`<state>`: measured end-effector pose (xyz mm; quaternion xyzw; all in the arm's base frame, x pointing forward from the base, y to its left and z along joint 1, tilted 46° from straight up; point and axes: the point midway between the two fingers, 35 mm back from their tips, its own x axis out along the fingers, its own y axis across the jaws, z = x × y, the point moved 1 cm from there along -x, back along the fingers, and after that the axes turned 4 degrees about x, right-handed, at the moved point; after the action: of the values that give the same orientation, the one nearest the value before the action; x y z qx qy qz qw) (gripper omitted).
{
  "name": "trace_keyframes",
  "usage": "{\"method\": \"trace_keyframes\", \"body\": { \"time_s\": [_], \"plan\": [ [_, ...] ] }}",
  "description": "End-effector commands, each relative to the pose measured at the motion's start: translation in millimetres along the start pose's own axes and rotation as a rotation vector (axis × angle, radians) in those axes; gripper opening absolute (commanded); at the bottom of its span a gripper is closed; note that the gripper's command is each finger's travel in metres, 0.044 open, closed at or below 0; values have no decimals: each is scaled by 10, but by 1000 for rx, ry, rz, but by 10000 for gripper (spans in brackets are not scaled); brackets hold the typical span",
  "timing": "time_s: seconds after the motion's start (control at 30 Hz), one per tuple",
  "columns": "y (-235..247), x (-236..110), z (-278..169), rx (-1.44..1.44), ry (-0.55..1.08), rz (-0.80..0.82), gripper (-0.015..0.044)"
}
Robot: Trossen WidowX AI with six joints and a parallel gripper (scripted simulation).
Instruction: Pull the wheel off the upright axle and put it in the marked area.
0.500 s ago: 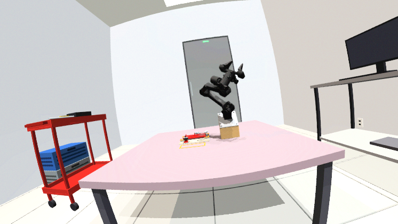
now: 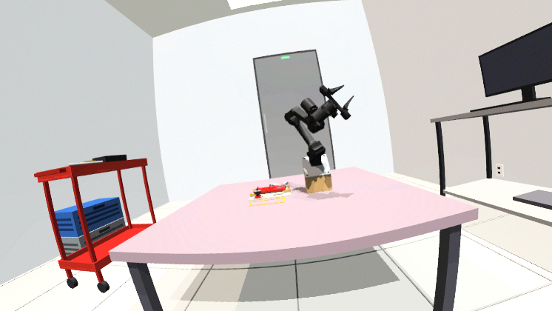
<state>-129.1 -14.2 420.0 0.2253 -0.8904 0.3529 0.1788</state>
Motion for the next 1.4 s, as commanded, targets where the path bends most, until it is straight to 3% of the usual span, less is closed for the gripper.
{"method": "trace_keyframes", "body": {
  "time_s": [0.0, 0.27, 0.67, 0.87, 1.13, 1.37],
  "plan": [
    [273, -7, -312, 146, 115, 98, 300],
    [786, -218, -896, 473, 369, 262, 300],
    [1363, -1076, -1719, 849, 906, 355, 300],
    [1497, -1718, -2026, 1002, 1202, 304, 300],
    [1557, -2374, -2181, 1170, 1483, 186, 300],
    [1489, -3261, -2171, 1343, 1834, -69, 300]
  ]
}}
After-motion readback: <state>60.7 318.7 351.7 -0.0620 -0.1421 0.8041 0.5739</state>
